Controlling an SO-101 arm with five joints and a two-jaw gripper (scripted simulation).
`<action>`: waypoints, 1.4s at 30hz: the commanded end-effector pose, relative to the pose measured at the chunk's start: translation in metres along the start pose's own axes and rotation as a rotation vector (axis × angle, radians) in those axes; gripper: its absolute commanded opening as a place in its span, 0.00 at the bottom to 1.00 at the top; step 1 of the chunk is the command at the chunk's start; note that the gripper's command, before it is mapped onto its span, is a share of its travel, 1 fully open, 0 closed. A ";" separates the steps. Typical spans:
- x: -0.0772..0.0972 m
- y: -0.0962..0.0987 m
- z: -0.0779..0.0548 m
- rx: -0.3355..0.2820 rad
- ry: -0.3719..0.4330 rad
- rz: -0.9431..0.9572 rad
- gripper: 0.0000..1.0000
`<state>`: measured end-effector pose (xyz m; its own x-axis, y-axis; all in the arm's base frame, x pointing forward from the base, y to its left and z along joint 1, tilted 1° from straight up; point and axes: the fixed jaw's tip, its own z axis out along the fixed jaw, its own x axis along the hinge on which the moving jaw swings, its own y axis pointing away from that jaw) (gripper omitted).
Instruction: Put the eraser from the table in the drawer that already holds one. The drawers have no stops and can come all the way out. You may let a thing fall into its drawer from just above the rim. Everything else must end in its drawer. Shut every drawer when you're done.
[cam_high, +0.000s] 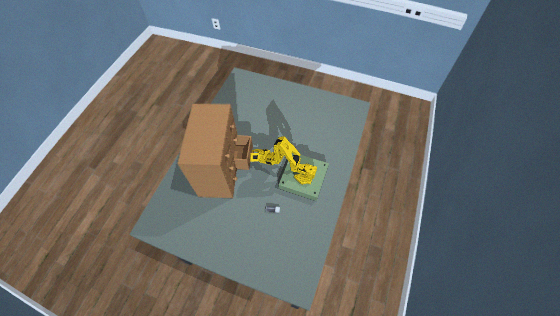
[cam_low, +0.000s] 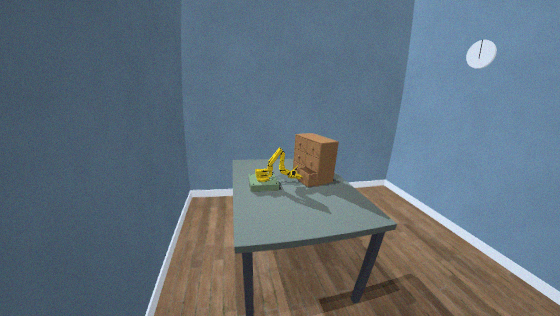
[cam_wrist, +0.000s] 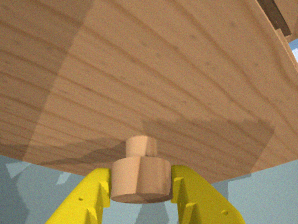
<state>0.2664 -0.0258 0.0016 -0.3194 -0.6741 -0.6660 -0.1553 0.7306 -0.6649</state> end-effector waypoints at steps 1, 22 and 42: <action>0.001 -0.003 -0.002 0.010 0.002 -0.004 0.12; 0.007 -0.003 -0.009 0.019 0.015 0.000 0.21; 0.026 -0.005 -0.045 0.060 0.071 0.017 0.21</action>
<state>0.2245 -0.0399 0.0036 -0.3741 -0.6512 -0.6603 -0.0984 0.7359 -0.6699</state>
